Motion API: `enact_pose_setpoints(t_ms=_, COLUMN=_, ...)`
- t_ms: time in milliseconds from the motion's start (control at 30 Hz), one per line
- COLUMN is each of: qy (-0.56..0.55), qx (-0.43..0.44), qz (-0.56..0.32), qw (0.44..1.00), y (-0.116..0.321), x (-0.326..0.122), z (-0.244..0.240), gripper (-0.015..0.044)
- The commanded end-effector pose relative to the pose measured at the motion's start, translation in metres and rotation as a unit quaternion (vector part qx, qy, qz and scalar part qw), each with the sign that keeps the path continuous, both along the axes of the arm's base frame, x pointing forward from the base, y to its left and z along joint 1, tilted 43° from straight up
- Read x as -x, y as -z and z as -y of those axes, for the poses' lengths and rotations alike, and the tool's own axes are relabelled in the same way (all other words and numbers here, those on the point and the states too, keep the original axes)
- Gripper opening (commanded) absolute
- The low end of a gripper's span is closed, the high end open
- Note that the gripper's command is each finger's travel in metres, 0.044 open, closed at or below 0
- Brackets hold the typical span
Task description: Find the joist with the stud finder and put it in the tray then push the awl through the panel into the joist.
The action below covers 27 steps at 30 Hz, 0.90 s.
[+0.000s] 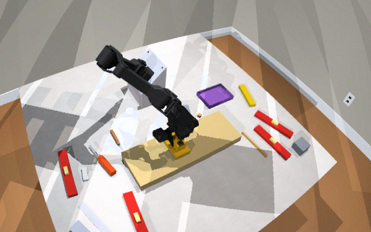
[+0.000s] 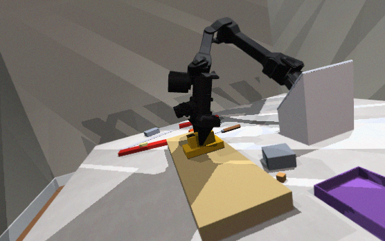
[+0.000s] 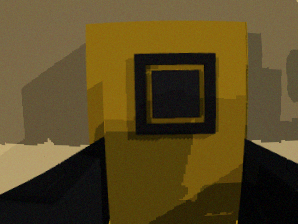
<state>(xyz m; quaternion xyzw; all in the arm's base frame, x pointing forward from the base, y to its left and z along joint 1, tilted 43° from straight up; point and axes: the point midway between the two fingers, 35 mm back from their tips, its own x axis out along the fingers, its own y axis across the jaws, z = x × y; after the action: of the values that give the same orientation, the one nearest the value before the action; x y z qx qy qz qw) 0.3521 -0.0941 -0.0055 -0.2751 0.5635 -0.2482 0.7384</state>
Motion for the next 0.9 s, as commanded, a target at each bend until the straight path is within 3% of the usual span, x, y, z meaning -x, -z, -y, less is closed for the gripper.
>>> enact_pose_setpoints(t_ms=0, qy=0.0, qx=0.0, qz=0.0, qw=1.0, y=0.005, x=-0.001, z=-0.005, gripper=0.0)
enact_pose_setpoints(t_ms=867, qy=0.0, qx=-0.001, qz=0.0, qw=1.0, y=0.033, x=-0.003, z=-0.034, gripper=0.0)
